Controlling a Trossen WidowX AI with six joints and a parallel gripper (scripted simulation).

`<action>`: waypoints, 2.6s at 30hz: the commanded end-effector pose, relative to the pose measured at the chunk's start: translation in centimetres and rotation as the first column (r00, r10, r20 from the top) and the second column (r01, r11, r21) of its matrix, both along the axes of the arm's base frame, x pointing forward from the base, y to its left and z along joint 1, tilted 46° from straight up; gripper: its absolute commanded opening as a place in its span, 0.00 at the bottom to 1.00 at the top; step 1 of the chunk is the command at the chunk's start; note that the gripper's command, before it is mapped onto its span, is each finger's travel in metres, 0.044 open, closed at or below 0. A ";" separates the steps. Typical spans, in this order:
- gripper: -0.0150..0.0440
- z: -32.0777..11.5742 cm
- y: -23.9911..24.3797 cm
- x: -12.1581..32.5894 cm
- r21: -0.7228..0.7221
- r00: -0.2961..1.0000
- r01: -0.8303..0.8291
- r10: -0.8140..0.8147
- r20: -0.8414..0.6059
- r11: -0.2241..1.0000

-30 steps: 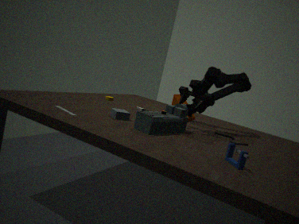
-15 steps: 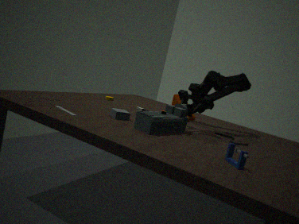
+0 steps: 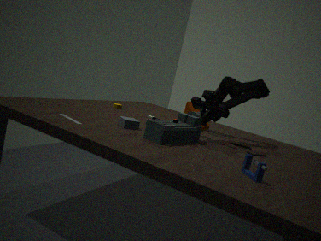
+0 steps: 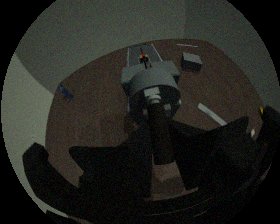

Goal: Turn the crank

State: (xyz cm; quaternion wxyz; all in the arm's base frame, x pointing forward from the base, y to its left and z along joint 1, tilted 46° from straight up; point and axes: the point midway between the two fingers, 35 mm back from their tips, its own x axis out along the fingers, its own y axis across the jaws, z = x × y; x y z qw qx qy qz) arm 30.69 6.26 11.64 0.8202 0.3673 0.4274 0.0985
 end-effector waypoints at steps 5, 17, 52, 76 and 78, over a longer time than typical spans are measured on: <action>0.25 -0.1 -0.1 0.0 0.000 1.000 0.004 -0.004 -0.003 1.000; 0.25 -0.8 -0.9 -0.2 -0.001 1.000 0.004 -0.004 -0.003 1.000; 0.25 -1.6 -1.2 -0.3 -0.001 1.000 0.004 -0.004 -0.003 1.000; 0.25 -2.0 -1.3 -0.4 -0.001 1.000 0.004 -0.004 -0.003 1.000; 0.25 -2.1 -1.3 -0.4 -0.001 1.000 0.004 -0.004 -0.003 1.000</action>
